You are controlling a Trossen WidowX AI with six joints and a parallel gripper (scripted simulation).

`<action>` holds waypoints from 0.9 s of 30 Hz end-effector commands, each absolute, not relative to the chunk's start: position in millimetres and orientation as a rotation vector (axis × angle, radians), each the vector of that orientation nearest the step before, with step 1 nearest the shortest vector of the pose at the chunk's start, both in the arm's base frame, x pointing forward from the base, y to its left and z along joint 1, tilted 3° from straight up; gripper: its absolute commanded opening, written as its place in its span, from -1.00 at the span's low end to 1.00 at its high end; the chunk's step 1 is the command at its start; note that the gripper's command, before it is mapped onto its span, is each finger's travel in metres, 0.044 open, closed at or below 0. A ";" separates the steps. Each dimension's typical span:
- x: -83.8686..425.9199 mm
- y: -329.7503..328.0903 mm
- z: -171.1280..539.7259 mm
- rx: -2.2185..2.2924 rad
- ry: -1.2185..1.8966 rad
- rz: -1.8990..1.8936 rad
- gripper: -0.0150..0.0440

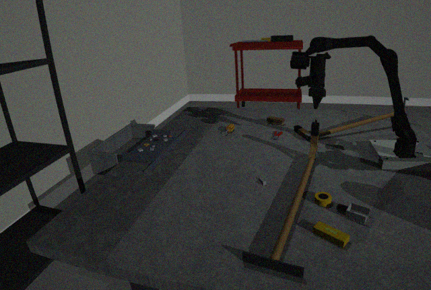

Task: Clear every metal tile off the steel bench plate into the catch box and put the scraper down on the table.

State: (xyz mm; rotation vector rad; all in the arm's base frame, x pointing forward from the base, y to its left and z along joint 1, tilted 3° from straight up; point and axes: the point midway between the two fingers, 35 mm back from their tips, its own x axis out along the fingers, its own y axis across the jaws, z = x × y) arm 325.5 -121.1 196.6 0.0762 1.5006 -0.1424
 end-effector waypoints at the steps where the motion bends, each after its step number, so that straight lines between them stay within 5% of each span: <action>1: 325.0 -122.2 187.3 0.078 1.511 -0.149 -0.49; 27: 328.7 -125.1 138.5 0.078 1.511 -0.149 -0.49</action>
